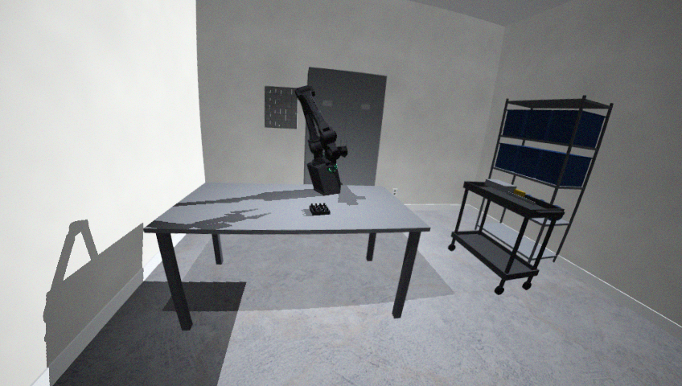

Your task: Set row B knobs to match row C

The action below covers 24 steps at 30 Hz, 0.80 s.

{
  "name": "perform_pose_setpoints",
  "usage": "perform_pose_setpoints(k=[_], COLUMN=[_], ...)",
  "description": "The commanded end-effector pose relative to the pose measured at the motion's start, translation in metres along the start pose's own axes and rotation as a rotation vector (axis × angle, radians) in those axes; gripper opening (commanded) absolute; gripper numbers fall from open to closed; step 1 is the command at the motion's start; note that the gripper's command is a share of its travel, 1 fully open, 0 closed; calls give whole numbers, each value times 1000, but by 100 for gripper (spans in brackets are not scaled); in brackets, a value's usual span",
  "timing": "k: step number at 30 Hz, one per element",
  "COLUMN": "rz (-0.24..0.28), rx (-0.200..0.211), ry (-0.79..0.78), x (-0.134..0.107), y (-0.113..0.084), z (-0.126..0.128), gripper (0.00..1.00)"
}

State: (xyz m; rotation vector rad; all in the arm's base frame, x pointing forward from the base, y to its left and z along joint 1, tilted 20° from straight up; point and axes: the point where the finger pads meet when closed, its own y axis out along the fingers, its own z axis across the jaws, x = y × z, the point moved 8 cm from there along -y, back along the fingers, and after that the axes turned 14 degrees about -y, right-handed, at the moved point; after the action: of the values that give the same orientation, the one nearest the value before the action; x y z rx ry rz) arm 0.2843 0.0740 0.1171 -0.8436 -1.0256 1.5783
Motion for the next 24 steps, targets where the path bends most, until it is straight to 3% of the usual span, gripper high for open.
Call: perform_pose_setpoints(k=[1, 17, 18, 22, 24], rz=[0, 0, -2, 7, 14], rx=[-7, -7, -72, -58, -85], ry=[-1, -1, -9, 111, 190], x=[0, 0, 3, -10, -16], y=[-2, -2, -24, 5, 14], z=[-1, -1, -9, -17, -25], gripper=[100, 100, 100, 100, 100])
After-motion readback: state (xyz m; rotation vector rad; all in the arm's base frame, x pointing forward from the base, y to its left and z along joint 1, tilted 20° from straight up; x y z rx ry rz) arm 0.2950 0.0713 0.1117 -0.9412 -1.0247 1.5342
